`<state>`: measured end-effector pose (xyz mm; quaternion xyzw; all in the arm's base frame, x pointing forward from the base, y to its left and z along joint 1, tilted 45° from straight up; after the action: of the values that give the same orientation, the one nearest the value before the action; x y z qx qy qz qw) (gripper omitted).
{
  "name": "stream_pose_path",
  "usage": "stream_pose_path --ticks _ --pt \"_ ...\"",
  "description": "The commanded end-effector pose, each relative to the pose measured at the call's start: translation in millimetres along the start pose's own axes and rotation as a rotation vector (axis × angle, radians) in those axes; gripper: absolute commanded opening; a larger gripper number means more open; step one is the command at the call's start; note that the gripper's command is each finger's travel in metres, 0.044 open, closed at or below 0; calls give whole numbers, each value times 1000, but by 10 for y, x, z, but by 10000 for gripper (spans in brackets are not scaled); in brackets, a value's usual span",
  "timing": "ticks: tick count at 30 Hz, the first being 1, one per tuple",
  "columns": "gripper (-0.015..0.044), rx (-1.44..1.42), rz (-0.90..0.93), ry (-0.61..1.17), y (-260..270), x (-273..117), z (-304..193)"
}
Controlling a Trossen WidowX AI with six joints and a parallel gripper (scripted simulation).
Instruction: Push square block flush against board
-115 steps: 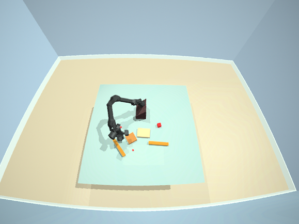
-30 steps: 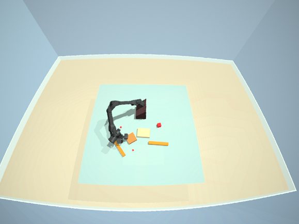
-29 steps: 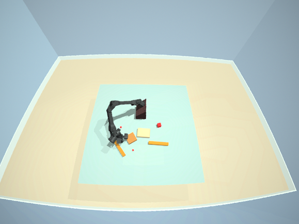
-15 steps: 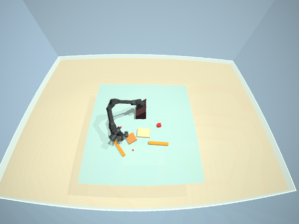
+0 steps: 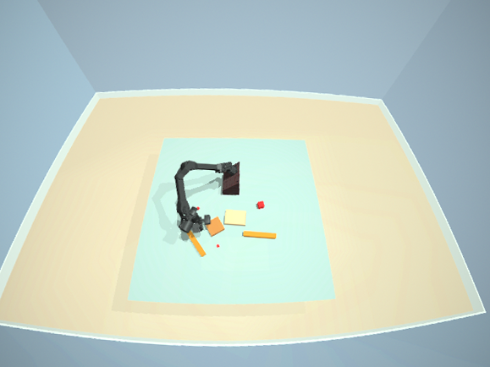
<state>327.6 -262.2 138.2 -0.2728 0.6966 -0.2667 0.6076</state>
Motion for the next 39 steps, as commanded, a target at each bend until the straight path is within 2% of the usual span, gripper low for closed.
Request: stream_pose_path --ticks 1,10,16,19,21,39 --pt "0 -131 3 -12 257 -40 371" --pt "0 -414 -4 -11 965 -80 1050" --pt "0 -419 -5 -11 980 -50 1064" --pt "0 -419 -6 -10 972 346 1076" --pt "0 -419 -7 -9 969 467 1072" --pt "0 -420 -7 -9 891 470 912"
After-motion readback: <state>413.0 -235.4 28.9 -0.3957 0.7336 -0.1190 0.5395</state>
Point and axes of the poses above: the point midway between the two fingers, 35 mm back from their tips, its own x axis out along the fingers, its own y axis across the jaws, z = x × y, the point moved 1 cm from there along -x, back along the fingers, and after that the axes turned 5 degrees about -x, right-handed, at the moved point
